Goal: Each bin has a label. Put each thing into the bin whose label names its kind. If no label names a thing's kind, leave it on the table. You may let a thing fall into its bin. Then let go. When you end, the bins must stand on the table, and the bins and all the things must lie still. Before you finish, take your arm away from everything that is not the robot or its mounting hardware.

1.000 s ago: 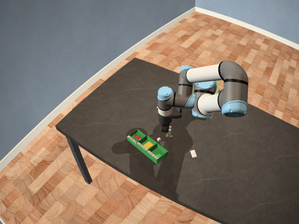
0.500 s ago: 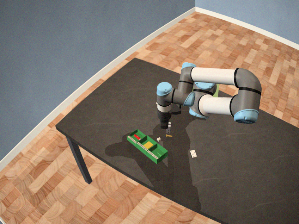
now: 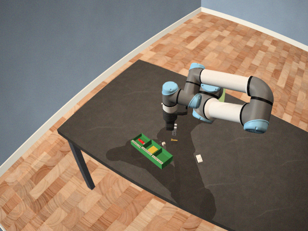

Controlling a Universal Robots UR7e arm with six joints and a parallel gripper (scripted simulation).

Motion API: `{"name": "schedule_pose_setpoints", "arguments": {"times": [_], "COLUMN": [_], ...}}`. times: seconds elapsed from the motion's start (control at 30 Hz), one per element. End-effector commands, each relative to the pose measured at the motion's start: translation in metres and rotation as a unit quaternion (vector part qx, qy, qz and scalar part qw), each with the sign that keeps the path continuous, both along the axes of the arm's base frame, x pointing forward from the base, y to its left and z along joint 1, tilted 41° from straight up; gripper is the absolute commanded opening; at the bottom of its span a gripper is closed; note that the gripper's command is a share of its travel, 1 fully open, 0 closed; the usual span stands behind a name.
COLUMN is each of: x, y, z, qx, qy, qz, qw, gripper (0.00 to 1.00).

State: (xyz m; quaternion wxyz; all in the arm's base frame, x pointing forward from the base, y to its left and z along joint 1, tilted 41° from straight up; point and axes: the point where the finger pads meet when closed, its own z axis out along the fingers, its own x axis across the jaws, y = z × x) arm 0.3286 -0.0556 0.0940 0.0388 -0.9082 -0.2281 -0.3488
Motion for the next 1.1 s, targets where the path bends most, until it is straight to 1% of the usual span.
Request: {"name": "schedule_pose_setpoints", "arguments": {"times": [0.0, 0.27, 0.3, 0.7, 0.73, 0.8, 0.83, 1.07], "x": [-0.0007, -0.0007, -0.0007, -0.0007, -0.0057, -0.0057, -0.0085, -0.0087], "y": [-0.0001, -0.0001, -0.0001, -0.0001, -0.0023, -0.0023, -0.0036, -0.0035], "z": [0.0006, 0.0006, 0.0006, 0.0006, 0.0069, 0.0069, 0.0104, 0.0103], "qx": [0.001, 0.000, 0.001, 0.000, -0.001, -0.001, -0.001, -0.001], "qy": [-0.001, -0.001, -0.001, -0.001, -0.002, -0.002, -0.002, -0.002], "qz": [0.000, 0.000, 0.000, 0.000, 0.002, 0.002, 0.002, 0.002], "qw": [1.000, 1.000, 1.000, 1.000, 1.000, 1.000, 1.000, 1.000], "gripper": [0.32, 0.32, 0.62, 0.62, 0.62, 0.62, 0.62, 0.62]}}
